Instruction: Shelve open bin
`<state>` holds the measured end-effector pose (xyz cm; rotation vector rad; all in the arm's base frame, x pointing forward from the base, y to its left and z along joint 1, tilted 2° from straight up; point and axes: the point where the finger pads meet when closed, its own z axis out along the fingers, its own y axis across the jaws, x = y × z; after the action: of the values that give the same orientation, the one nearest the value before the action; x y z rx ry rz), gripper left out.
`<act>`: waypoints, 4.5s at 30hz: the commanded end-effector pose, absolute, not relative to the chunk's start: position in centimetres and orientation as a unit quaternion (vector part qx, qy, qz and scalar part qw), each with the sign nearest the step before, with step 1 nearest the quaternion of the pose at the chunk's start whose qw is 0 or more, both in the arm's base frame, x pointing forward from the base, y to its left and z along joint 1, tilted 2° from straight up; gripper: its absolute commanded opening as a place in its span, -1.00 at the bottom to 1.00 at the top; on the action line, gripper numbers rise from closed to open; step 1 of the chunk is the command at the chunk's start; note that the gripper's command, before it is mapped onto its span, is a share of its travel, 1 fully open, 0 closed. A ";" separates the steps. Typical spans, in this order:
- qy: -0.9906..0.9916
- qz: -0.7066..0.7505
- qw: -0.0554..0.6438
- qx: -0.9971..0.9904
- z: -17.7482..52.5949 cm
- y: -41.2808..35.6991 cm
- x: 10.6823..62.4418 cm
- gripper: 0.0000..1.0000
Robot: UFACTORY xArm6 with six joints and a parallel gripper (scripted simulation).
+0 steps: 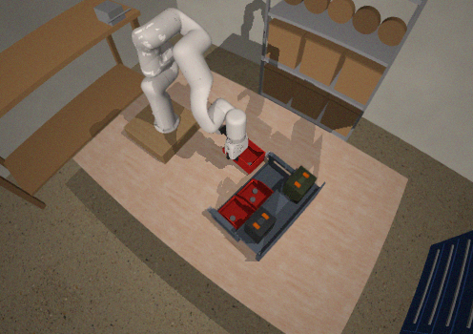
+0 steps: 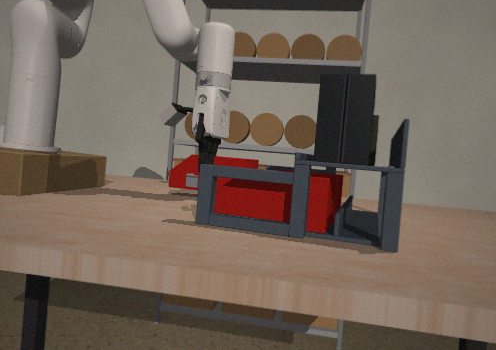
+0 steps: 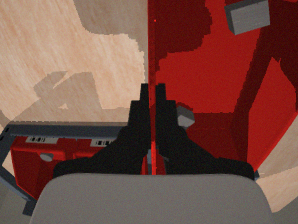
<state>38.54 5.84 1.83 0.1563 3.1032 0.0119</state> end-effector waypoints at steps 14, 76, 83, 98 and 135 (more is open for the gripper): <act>0.999 0.004 0.019 0.050 1.0 5.9 38.1 -1.00; 0.999 0.004 0.017 0.050 -0.6 6.0 37.0 -1.00; 0.999 0.004 0.017 0.050 -0.7 5.9 36.9 -1.00; 0.998 0.005 0.022 0.050 -0.4 6.0 37.4 -0.44; 0.998 0.005 0.021 0.050 -0.5 6.0 37.3 -0.44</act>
<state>37.20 5.96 -0.58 0.1561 3.0986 0.0133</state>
